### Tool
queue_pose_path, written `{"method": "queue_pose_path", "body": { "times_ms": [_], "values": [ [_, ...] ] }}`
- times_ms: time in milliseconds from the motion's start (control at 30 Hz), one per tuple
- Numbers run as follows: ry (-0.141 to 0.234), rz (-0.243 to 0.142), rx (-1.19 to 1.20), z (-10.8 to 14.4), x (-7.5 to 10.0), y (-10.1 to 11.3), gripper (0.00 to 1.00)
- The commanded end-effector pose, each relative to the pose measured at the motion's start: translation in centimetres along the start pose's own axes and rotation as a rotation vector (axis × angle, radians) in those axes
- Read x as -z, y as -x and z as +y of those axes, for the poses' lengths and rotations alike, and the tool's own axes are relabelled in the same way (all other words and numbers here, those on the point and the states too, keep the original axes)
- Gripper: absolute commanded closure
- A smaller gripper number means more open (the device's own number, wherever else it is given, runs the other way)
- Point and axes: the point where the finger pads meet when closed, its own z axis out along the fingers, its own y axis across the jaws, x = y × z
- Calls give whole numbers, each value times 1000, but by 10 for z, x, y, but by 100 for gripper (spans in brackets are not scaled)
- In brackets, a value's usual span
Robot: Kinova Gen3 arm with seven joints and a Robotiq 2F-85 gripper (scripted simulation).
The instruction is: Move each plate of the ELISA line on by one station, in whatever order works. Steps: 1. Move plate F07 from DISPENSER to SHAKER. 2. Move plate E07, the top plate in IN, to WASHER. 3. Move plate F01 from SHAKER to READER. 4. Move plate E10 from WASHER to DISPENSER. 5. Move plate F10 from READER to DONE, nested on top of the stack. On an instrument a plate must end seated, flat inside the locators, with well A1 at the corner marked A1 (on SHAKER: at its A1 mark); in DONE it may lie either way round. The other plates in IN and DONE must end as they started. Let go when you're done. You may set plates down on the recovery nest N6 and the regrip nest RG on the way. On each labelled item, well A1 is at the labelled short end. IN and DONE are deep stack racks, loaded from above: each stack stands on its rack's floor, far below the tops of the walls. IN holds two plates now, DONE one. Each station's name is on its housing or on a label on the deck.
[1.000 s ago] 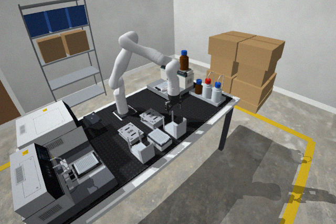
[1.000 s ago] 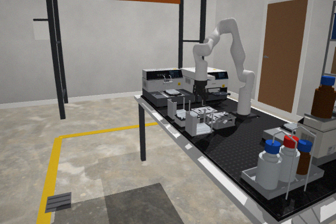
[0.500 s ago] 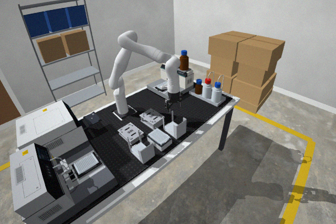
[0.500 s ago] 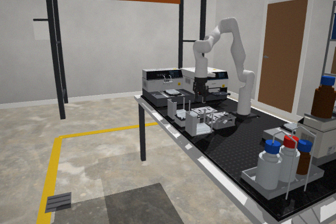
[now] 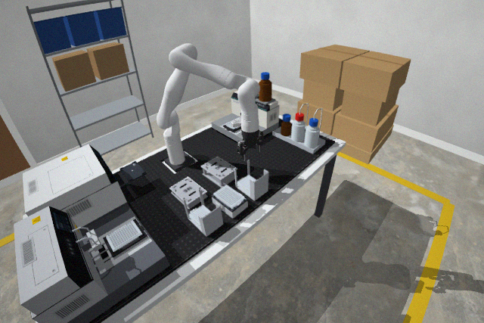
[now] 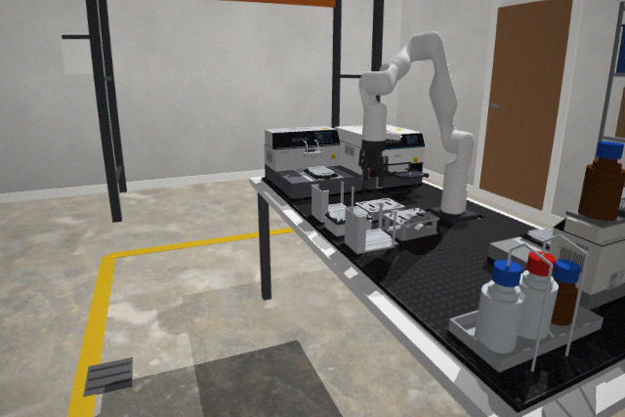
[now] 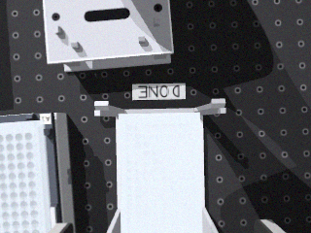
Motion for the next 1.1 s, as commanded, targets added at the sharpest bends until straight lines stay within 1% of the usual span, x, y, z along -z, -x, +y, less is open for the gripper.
{"method": "queue_pose_path", "body": {
  "times_ms": [0,267,333,833,900,1067],
  "values": [
    [1,-2,18,-3,1,1,0],
    [1,-2,18,-30,1,2,0],
    [1,-2,18,-30,1,2,0],
    [0,-2,36,-80,1,4,0],
    [0,-2,36,-80,1,4,0],
    [0,-2,36,-96,1,5,0]
  ]
}}
